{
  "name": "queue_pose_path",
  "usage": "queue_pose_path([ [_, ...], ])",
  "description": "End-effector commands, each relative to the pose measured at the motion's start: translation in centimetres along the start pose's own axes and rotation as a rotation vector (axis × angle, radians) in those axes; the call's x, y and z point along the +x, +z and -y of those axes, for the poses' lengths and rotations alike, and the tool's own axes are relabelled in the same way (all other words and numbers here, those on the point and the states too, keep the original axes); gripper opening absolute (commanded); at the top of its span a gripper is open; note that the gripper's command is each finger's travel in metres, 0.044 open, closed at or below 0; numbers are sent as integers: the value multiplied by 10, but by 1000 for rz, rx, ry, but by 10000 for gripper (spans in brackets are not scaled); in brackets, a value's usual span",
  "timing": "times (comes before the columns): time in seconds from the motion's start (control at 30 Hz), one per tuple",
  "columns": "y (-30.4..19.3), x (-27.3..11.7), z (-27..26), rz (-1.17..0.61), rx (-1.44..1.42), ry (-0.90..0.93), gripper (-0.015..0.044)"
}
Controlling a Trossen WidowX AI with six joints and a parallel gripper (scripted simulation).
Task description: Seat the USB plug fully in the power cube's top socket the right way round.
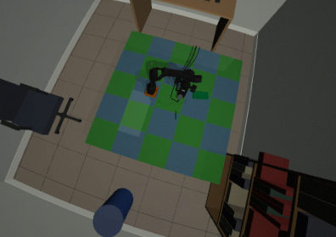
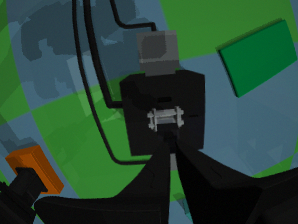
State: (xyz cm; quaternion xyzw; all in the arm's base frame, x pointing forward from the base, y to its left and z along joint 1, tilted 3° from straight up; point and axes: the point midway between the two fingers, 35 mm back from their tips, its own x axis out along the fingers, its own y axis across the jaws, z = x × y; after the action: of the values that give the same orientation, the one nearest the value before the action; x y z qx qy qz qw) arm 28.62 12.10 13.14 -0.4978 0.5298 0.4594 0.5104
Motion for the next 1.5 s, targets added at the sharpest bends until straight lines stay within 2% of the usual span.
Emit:
queue_pose_path([
  [0.0, -1, 1, 1, -5, -7, -4, 0],
  [1.47, -1, 6, 1, -9, -21, -4, 0],
])
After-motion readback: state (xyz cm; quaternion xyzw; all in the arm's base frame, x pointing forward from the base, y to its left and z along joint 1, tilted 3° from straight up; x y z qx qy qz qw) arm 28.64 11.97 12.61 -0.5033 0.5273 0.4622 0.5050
